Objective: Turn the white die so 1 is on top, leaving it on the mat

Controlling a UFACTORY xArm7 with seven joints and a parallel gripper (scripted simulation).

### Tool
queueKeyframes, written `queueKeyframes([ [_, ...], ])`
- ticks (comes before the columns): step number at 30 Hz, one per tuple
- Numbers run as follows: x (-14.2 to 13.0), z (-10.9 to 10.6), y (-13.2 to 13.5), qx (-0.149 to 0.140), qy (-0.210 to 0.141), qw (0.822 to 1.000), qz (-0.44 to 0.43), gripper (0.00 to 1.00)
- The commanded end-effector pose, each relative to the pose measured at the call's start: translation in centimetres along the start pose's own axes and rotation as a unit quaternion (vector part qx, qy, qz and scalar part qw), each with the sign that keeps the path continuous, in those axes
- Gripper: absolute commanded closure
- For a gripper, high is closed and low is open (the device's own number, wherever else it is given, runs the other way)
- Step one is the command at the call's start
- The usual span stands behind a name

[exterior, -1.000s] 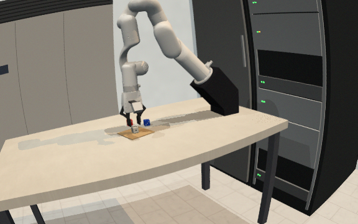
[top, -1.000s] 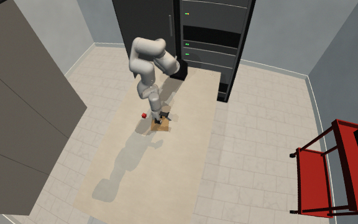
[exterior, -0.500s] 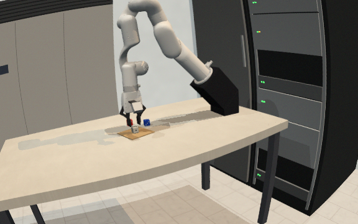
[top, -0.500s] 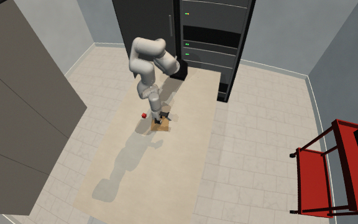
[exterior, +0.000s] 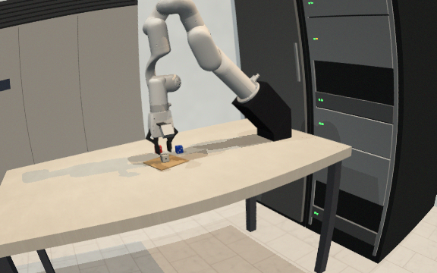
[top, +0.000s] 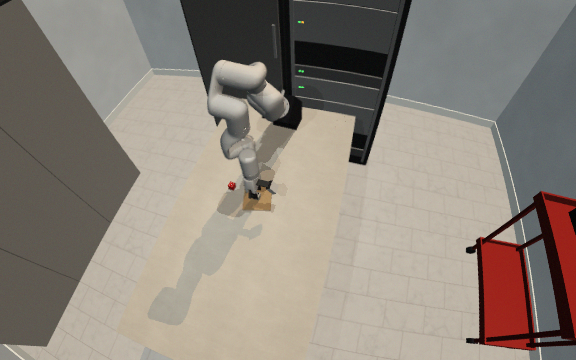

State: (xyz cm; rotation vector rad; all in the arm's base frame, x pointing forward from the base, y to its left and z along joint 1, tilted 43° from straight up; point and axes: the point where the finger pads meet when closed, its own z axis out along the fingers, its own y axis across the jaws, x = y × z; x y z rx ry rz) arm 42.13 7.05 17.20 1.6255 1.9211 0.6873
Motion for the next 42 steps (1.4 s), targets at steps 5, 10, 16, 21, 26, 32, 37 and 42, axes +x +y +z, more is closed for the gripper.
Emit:
queueKeyframes([
  [5, 0.0, 0.0, 0.1, -0.001, 0.000, 1.000, 0.000, 0.53],
  [10, 0.0, 0.0, 0.1, -0.001, 0.000, 1.000, 0.000, 0.53],
  [16, 0.0, 0.0, 0.1, -0.001, 0.000, 1.000, 0.000, 0.53],
  [21, 0.0, 0.0, 0.1, -0.001, 0.000, 1.000, 0.000, 0.53],
  [26, 0.0, 0.0, 0.1, -0.001, 0.000, 1.000, 0.000, 0.53],
  [32, 0.0, -0.1, 0.1, -0.001, 0.000, 1.000, 0.000, 0.53],
  [37, 0.0, -0.9, 0.1, -0.001, 0.000, 1.000, 0.000, 0.53],
  [42, 0.0, -2.4, 0.1, -0.001, 0.000, 1.000, 0.000, 0.53],
])
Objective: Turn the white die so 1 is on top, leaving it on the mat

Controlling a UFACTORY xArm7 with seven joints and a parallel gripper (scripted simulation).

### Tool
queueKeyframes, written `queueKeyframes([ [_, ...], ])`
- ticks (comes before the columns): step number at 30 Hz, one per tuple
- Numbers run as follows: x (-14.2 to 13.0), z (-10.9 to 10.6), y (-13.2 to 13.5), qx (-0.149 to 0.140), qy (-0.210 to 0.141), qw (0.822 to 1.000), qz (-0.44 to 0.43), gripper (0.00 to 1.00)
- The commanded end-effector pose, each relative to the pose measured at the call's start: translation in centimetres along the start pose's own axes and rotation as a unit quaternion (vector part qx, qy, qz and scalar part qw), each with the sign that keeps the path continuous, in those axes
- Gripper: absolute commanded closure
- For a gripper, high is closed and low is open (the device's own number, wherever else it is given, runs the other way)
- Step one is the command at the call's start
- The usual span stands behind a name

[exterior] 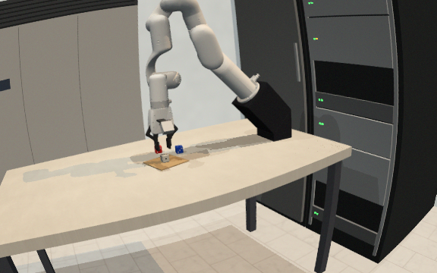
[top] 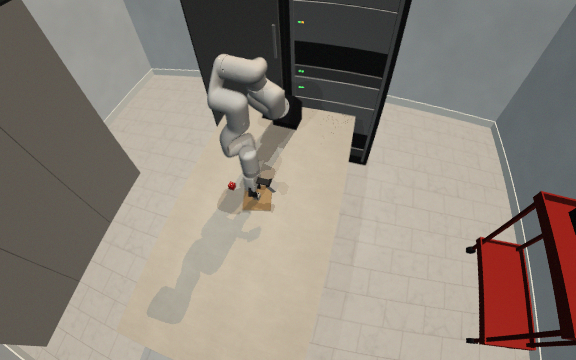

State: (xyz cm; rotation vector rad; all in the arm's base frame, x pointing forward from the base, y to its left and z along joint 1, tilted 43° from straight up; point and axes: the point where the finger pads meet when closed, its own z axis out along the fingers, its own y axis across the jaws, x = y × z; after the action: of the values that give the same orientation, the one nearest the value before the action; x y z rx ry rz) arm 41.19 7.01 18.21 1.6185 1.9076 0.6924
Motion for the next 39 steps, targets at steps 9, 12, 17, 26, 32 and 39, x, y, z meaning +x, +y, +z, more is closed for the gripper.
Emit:
queueKeyframes([
  [9, -0.1, -3.1, 0.1, 0.006, 0.003, 1.000, 0.000, 0.53],
  [12, 0.0, -3.3, 0.1, 0.006, 0.003, 1.000, 0.000, 0.53],
  [17, 0.0, -3.4, 0.1, 0.006, -0.001, 1.000, 0.000, 0.53],
  [26, 0.3, -3.5, 0.3, 0.008, -0.049, 0.999, -0.001, 0.53],
  [32, 0.4, -3.4, 0.2, 0.007, -0.106, 0.994, -0.001, 0.53],
  [39, 0.4, -3.3, 0.1, 0.006, -0.127, 0.992, -0.001, 0.53],
])
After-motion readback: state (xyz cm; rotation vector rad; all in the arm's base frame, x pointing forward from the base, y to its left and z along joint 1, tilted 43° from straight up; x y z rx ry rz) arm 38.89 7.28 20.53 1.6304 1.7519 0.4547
